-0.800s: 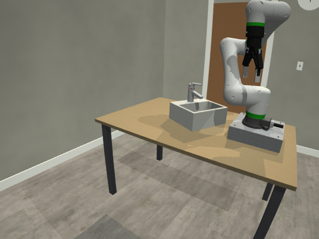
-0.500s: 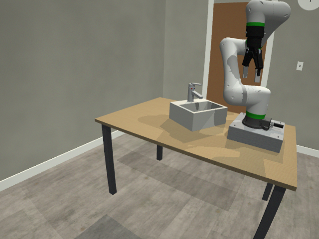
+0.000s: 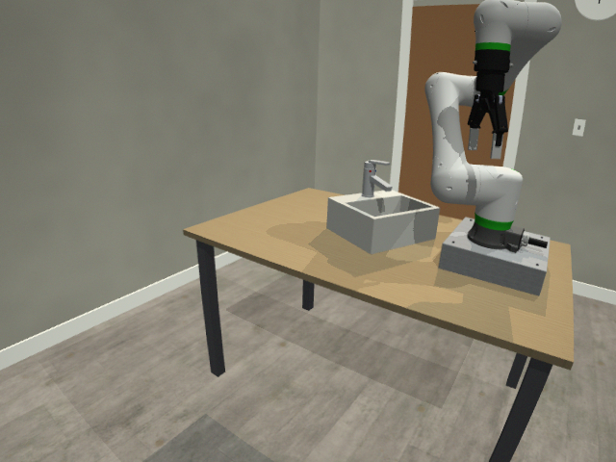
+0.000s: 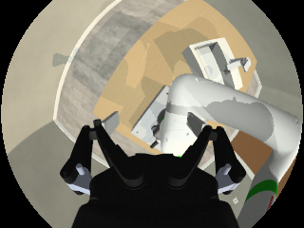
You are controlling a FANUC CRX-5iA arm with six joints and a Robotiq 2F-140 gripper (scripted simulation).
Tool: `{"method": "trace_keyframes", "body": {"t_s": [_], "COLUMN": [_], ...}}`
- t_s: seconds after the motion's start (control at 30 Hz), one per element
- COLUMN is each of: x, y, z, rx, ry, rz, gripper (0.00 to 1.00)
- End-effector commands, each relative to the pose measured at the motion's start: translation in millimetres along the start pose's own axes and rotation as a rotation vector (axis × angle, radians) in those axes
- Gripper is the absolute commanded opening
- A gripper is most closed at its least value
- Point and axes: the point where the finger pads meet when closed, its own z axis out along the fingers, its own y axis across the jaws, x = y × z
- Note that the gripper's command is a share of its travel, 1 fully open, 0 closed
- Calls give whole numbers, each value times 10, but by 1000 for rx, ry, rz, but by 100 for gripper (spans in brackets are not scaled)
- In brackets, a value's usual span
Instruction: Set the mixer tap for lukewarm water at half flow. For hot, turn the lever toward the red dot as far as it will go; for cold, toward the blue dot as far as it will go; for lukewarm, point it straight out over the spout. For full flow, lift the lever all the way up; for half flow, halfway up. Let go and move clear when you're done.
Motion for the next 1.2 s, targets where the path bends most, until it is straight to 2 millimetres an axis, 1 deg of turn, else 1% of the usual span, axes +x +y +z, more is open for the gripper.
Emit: {"method": "trace_keyframes", "body": {"t_s": [0.0, 0.13, 0.23, 0.3, 0.37, 0.4, 0.43, 0.47, 0.5, 0.53, 0.57, 0.6, 0.63, 0.67, 0.7, 0.77, 0.8, 0.87, 0.93, 1.0, 1.03, 1.07, 1.1, 1.13, 1.17], "x": [43, 176, 351, 351, 512, 512, 606, 606, 708, 708, 819, 819, 937, 937, 1061, 1061, 1189, 1189, 1450, 1450, 1578, 1578, 1701, 1701, 1816], "y": [-10, -25, -22, -22, 1, 1, 24, 24, 55, 55, 98, 98, 152, 152, 221, 221, 305, 305, 523, 523, 657, 657, 809, 809, 975], "z": [-22, -73, -125, -125, -163, -163, -181, -181, -198, -198, -215, -215, -229, -229, -242, -242, -253, -253, -265, -265, -267, -267, -265, -265, -260], "rx": [1, 3, 4, 4, 5, 5, 5, 5, 6, 6, 6, 6, 6, 6, 6, 6, 7, 7, 7, 7, 7, 7, 7, 7, 6], "ry": [1, 5, 9, 9, 12, 12, 14, 14, 16, 16, 17, 17, 19, 19, 21, 21, 22, 22, 25, 25, 27, 27, 28, 28, 29], "rz": [15, 57, 106, 106, 146, 146, 168, 168, 191, 191, 216, 216, 241, 241, 267, 267, 294, 294, 349, 349, 377, 377, 405, 405, 433], "gripper": [100, 100, 100, 100, 100, 100, 100, 100, 100, 100, 100, 100, 100, 100, 100, 100, 100, 100, 100, 100, 100, 100, 100, 100, 100]}}
